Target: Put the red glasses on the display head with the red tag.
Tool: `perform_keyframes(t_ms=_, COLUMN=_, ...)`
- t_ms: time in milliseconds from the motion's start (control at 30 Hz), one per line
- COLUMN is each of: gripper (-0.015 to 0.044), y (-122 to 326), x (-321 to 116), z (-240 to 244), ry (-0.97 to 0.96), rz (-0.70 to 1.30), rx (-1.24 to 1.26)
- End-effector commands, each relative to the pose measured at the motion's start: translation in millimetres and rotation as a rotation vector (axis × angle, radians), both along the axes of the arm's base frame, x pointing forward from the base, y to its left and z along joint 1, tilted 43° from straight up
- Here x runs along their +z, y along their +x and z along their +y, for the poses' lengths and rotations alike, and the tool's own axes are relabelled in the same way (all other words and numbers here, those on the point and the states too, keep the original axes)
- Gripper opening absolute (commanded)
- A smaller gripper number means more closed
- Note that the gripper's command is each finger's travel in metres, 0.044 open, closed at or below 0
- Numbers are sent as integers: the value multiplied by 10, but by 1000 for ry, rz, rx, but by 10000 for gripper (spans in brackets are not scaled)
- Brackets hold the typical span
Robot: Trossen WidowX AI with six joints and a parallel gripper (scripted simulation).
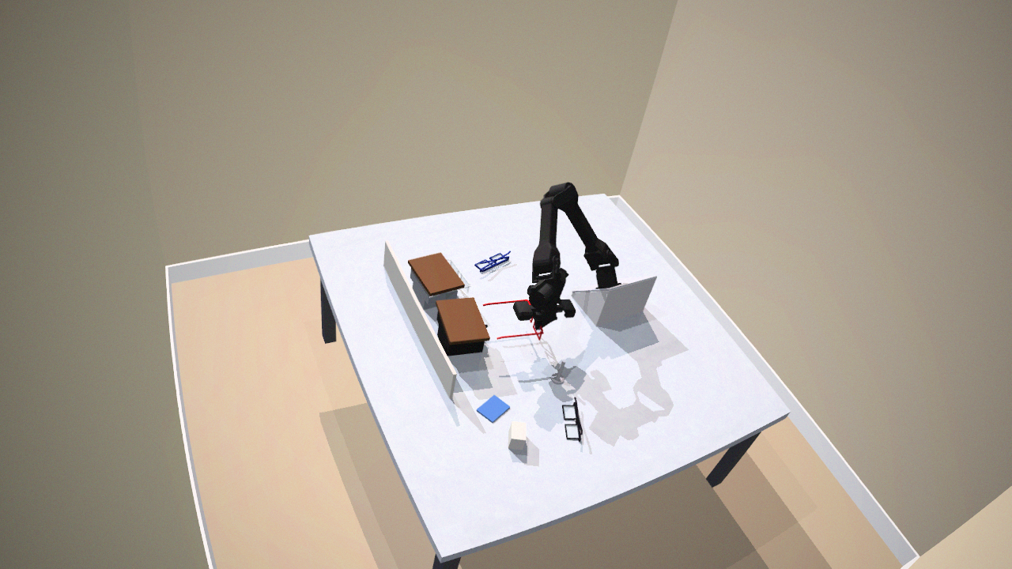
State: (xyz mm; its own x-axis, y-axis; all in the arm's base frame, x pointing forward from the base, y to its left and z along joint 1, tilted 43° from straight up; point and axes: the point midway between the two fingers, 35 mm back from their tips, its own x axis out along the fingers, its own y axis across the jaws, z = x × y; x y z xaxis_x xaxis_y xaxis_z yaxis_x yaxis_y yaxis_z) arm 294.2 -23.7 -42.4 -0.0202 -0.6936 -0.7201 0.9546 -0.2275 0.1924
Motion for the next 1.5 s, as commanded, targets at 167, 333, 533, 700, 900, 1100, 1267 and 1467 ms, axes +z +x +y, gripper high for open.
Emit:
perform_keyframes(t_ms=167, gripper=0, y=139, x=29, z=-27, ry=0, rz=-9, rx=4)
perform_keyframes(t_ms=333, gripper=0, y=201, x=39, z=-45, ry=1, rz=-6, rx=1)
perform_keyframes(t_ms=533, gripper=0, y=275, x=51, z=-67, ry=1, rz=-6, rx=1)
perform_keyframes(t_ms=700, gripper=0, y=336, x=61, z=-85, ry=1, rz=-6, rx=1)
perform_keyframes(t_ms=900, gripper=0, y=410, x=74, z=-106, ry=1, rz=-7, rx=1)
perform_keyframes(t_ms=1100, gripper=0, y=483, x=86, z=-128, ry=0, rz=-7, rx=1)
perform_keyframes(t_ms=1267, gripper=0, y=544, x=96, z=-146, ry=0, rz=-8, rx=1)
perform_keyframes(t_ms=1467, gripper=0, y=618, x=109, z=-168, ry=0, rz=-8, rx=1)
